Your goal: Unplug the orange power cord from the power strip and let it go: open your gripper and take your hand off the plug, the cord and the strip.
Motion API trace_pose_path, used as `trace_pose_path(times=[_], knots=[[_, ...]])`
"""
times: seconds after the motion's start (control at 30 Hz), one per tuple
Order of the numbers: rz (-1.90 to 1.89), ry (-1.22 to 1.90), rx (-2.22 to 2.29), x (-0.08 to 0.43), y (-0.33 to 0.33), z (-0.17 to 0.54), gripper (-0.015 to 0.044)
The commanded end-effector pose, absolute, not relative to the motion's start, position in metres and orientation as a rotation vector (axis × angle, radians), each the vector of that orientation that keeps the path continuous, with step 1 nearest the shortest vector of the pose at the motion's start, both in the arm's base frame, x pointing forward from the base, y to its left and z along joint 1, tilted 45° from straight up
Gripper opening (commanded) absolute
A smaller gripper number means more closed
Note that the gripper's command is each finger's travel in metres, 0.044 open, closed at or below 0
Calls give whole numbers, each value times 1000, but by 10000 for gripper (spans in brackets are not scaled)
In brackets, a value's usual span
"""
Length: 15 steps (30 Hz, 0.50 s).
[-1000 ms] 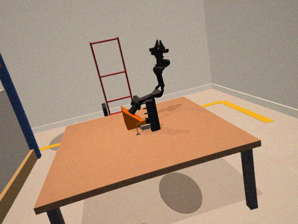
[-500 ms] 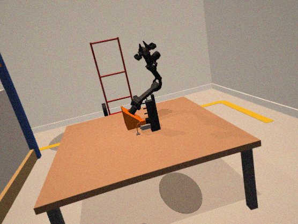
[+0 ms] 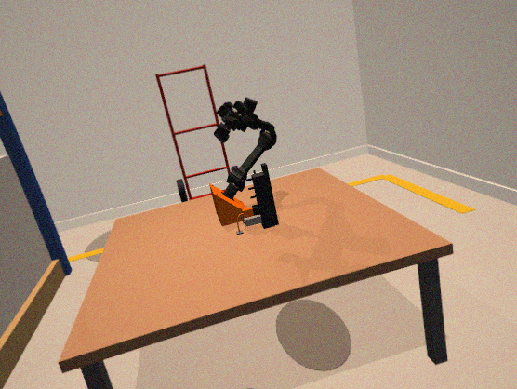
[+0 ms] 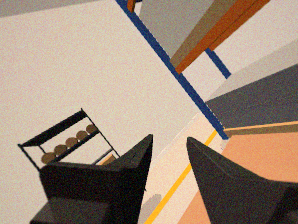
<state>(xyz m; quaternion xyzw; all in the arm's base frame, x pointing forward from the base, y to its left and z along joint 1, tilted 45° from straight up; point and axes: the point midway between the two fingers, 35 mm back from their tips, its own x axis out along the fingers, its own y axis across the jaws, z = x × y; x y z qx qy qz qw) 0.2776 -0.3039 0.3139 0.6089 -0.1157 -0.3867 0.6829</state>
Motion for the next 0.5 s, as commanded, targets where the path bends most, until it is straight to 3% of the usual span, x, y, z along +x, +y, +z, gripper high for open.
trace_pose_path(times=[0.0, 0.47], knots=[[-891, 45, 1450, 301, -284, 243, 160], [-864, 1051, 1723, 303, -152, 69, 160]])
